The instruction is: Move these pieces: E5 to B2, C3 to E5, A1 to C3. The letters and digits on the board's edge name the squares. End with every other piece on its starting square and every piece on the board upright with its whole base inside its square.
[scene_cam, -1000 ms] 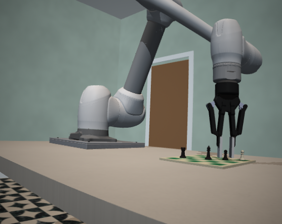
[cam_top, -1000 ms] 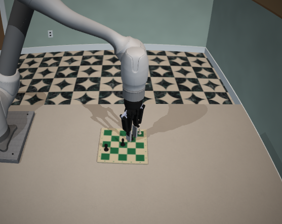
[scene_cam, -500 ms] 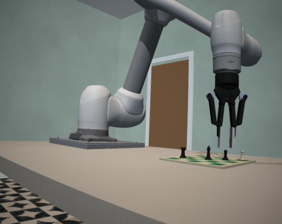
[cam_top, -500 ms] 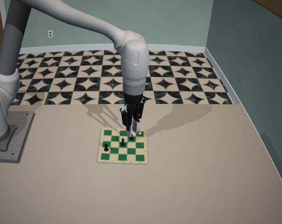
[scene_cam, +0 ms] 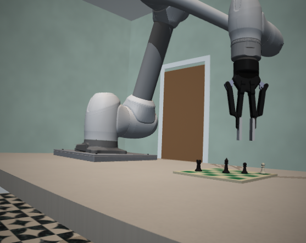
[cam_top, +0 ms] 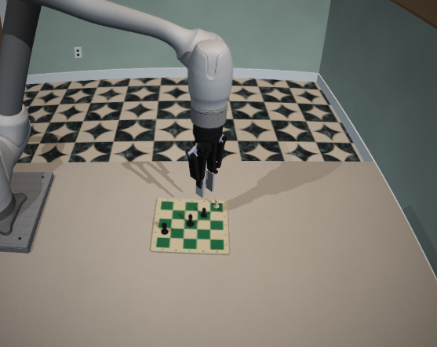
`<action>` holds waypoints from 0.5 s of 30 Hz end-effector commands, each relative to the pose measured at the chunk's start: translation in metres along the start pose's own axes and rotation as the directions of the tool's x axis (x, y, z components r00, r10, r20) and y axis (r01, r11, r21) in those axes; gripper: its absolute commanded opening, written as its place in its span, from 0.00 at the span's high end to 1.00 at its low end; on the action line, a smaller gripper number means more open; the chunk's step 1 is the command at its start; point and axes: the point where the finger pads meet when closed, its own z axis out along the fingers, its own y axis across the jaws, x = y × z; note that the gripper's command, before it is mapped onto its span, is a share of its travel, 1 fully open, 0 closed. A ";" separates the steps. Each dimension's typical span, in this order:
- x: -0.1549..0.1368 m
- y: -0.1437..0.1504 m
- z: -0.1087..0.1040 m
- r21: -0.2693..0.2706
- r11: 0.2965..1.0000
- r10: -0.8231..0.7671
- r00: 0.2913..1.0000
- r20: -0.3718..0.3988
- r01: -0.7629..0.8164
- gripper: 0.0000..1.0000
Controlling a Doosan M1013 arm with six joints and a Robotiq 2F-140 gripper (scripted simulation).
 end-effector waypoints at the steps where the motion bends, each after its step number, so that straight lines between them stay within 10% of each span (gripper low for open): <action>1: 0.000 0.000 -0.002 0.000 1.000 0.000 1.000 0.000 0.000 0.80; 2: 0.000 0.000 -0.002 0.000 1.000 0.000 1.000 0.000 0.000 0.80; 3: 0.000 0.000 -0.002 0.000 1.000 0.000 1.000 0.000 0.000 0.00; 15: 0.000 0.000 -0.002 0.000 1.000 0.000 1.000 0.000 0.000 0.00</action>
